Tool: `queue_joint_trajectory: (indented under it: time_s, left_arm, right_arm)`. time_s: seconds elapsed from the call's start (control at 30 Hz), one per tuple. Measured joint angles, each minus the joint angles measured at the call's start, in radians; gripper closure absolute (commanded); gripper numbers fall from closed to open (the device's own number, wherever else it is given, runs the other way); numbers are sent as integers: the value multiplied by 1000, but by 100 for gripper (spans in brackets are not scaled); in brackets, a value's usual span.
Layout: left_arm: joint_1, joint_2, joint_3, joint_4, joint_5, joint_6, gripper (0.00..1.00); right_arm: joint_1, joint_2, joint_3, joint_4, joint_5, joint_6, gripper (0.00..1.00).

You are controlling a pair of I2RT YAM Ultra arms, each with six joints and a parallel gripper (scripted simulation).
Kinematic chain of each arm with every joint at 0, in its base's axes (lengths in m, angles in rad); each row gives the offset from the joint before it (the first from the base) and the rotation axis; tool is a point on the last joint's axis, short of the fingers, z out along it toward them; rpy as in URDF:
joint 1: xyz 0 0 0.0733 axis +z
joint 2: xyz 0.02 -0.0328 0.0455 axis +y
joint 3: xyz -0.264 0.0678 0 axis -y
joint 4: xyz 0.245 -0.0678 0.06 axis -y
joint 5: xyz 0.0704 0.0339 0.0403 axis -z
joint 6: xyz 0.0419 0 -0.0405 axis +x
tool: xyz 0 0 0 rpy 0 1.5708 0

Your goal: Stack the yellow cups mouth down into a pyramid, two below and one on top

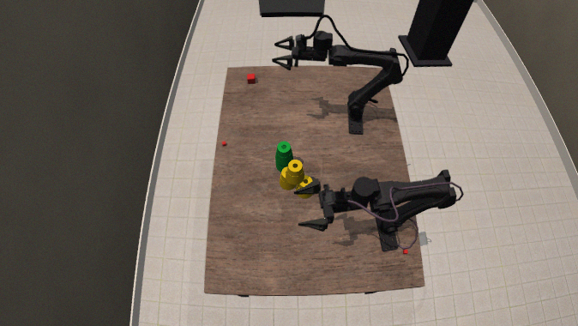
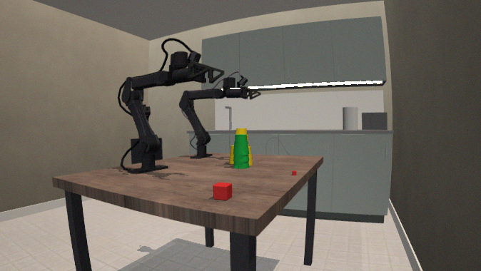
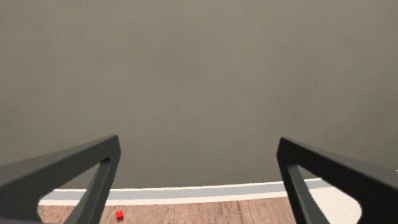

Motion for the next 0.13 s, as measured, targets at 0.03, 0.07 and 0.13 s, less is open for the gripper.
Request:
queue_joint_trajectory:
  time_s: [0.03,0.07,0.13]
  left_arm:
    - [0,2,0,2,1,0,0]
    - [0,4,0,3,2,-1,0]
    - [0,6,0,4,3,-2,0]
  right_arm:
    - [0,0,0,0,0,0,0]
    - [0,0,0,0,0,0,0]
    - [0,0,0,0,0,0,0]
